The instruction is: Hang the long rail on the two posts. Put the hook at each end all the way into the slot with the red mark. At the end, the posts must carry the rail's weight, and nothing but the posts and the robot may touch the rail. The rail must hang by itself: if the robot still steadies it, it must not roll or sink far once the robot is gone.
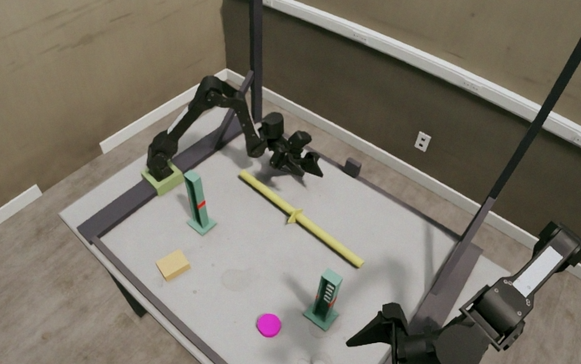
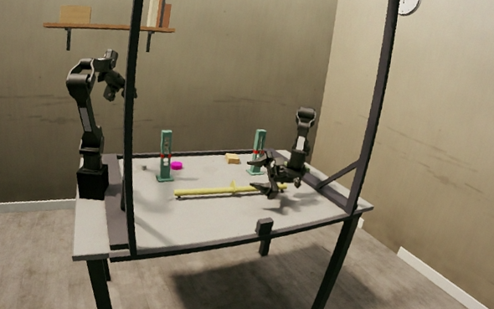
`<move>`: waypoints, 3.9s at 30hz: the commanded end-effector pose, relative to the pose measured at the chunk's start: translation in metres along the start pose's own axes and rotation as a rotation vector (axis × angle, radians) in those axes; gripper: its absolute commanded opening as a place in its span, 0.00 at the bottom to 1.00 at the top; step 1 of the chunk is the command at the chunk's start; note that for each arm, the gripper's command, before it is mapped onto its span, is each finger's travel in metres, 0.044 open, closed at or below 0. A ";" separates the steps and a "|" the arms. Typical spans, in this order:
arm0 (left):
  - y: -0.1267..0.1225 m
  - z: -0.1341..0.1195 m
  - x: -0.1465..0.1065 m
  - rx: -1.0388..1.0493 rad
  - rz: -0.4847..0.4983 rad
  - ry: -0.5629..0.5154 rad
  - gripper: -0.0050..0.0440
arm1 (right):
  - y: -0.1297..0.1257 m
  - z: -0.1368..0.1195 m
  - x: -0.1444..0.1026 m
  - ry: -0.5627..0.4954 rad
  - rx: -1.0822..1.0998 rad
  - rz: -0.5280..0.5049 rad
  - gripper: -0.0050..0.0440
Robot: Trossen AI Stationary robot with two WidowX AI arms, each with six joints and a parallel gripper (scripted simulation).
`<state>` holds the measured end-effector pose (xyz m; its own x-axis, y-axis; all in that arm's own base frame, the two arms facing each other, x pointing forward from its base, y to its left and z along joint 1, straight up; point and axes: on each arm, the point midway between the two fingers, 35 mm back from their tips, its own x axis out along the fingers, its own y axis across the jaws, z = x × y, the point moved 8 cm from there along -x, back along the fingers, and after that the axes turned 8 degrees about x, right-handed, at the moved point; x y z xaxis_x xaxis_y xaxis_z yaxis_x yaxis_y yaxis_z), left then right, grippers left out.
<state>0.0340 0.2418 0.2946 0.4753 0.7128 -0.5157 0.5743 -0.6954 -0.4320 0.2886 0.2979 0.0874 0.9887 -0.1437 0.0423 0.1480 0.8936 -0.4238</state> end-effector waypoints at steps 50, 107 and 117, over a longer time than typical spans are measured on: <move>0.063 -0.054 0.082 1.186 0.319 -0.131 1.00 | -0.042 0.024 -0.021 0.141 0.011 -0.002 1.00; 0.290 -0.105 0.126 3.444 1.081 0.162 1.00 | -0.099 0.049 -0.046 0.378 -0.002 0.013 1.00; 0.333 -0.094 0.116 3.793 1.364 0.282 1.00 | -0.110 0.052 -0.051 0.425 -0.008 0.015 1.00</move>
<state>0.3348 0.1159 0.1624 -0.0702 0.6051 -0.7930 0.1292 0.7938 0.5943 0.2252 0.2293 0.1615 0.8941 -0.3015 -0.3313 0.1204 0.8742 -0.4704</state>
